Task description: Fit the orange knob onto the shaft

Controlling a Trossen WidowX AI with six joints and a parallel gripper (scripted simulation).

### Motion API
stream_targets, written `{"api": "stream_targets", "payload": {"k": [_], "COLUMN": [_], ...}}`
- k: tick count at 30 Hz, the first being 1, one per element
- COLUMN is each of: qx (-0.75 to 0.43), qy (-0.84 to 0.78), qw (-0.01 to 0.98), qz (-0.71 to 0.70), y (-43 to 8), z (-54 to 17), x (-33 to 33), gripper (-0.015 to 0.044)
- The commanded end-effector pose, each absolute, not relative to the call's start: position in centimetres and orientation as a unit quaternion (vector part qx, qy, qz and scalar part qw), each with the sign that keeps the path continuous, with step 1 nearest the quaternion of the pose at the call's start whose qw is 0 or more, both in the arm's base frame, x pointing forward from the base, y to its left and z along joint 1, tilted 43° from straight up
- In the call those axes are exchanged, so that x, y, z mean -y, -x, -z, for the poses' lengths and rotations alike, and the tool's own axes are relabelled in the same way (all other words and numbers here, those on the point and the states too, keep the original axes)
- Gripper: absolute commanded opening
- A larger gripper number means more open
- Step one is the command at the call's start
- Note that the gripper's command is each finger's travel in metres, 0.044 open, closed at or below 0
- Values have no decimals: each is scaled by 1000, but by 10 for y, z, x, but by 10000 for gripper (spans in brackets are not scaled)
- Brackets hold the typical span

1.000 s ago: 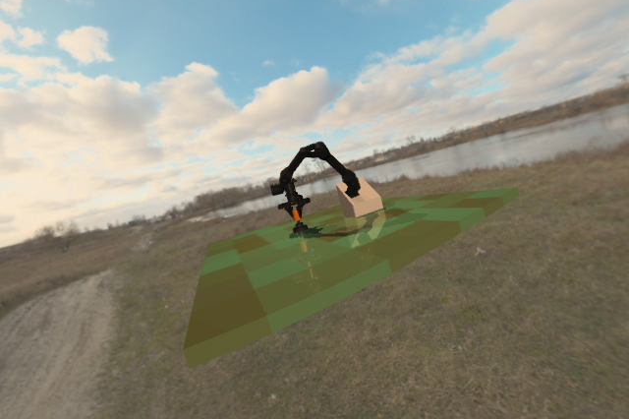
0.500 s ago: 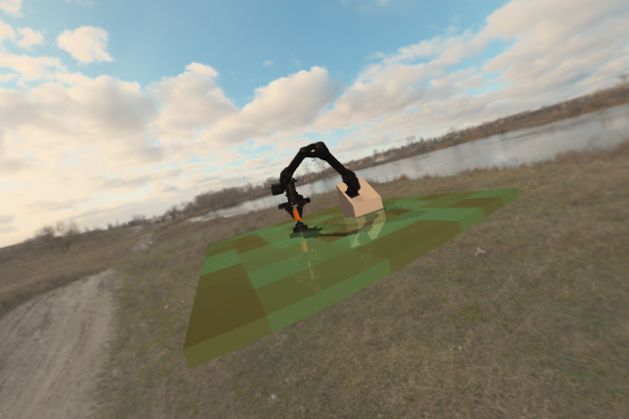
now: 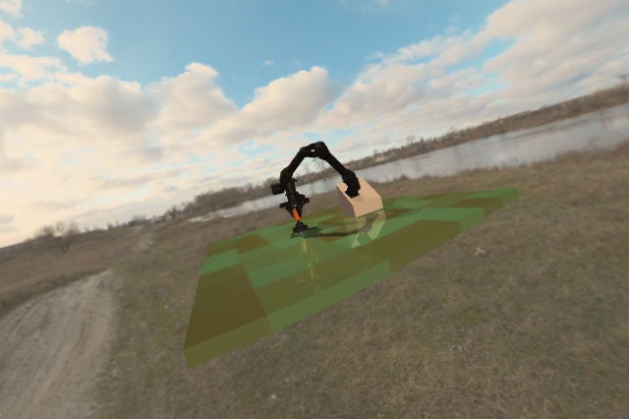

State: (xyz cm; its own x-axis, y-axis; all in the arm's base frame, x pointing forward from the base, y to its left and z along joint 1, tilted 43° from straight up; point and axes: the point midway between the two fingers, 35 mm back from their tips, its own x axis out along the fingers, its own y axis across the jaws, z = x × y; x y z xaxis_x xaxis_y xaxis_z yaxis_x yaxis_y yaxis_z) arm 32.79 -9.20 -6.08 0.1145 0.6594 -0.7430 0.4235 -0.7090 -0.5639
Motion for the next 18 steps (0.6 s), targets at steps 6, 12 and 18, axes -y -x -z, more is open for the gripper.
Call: {"api": "stream_targets", "payload": {"k": [6, 12, 18], "qx": [363, 363, 363], "qy": [739, 739, 739], "qw": [110, 110, 110], "qz": [-558, -558, -558], "y": [-328, -328, -328], "z": [63, 64, 62], "x": [90, 90, 93], "gripper": [0, 0, 0]}}
